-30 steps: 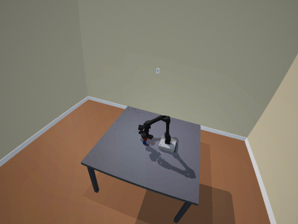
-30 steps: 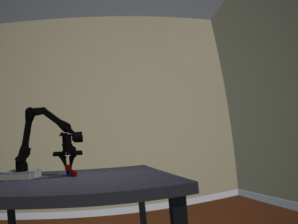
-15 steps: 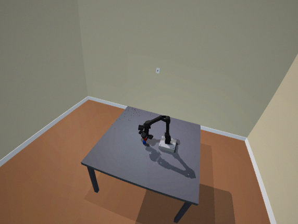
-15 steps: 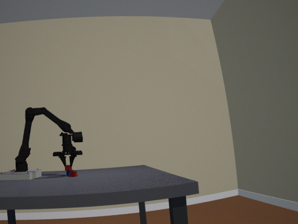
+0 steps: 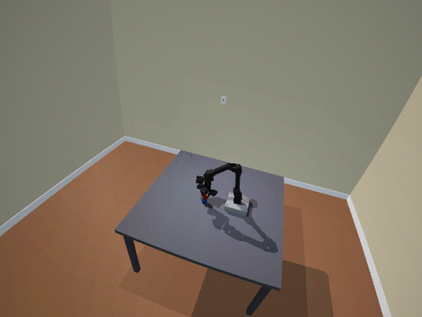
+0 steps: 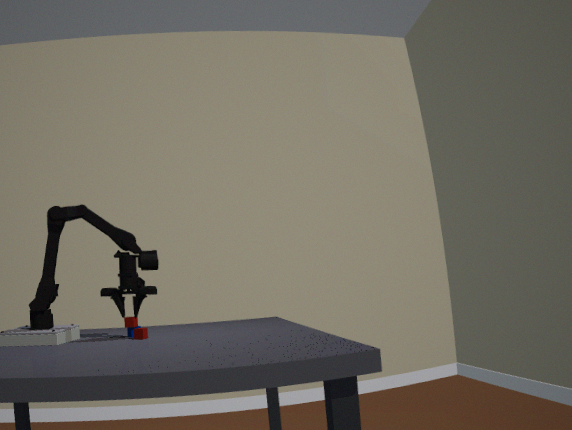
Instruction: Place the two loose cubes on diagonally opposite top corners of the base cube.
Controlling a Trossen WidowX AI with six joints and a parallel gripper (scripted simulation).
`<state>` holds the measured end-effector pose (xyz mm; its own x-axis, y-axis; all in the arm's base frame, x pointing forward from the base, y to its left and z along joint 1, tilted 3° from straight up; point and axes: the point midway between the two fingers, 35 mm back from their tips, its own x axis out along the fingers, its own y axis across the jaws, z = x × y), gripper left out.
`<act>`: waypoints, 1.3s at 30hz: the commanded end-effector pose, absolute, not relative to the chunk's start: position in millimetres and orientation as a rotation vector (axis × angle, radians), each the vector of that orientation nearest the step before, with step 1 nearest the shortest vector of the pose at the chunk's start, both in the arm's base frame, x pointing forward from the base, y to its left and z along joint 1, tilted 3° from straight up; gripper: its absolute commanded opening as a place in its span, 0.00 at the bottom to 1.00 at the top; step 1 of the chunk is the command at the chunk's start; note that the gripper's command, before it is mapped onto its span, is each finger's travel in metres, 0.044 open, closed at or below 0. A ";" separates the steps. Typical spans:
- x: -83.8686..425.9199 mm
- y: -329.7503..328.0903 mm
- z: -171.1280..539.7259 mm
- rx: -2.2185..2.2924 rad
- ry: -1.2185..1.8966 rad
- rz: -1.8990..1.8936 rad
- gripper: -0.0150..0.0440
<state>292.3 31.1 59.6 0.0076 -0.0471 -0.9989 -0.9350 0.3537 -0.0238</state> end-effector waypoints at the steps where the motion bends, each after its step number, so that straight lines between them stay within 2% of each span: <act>1: 295.2 31.8 67.7 -0.978 1.369 0.897 0.60; 16: 294.9 32.3 78.9 -0.978 1.369 0.897 0.60; 17: 293.6 30.9 76.7 -0.978 1.375 0.903 0.65; 19: 299.3 22.7 82.5 -0.974 1.376 0.897 0.70; 30: 328.4 -45.6 124.4 -0.946 1.385 0.854 0.70; 34: 329.1 -46.0 118.5 -0.946 1.385 0.854 0.70; 39: 330.7 -48.3 75.2 -0.947 1.385 0.854 0.70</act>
<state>334.6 -46.3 100.6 0.0468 -0.0538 -0.9975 -0.9134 0.4018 -0.0645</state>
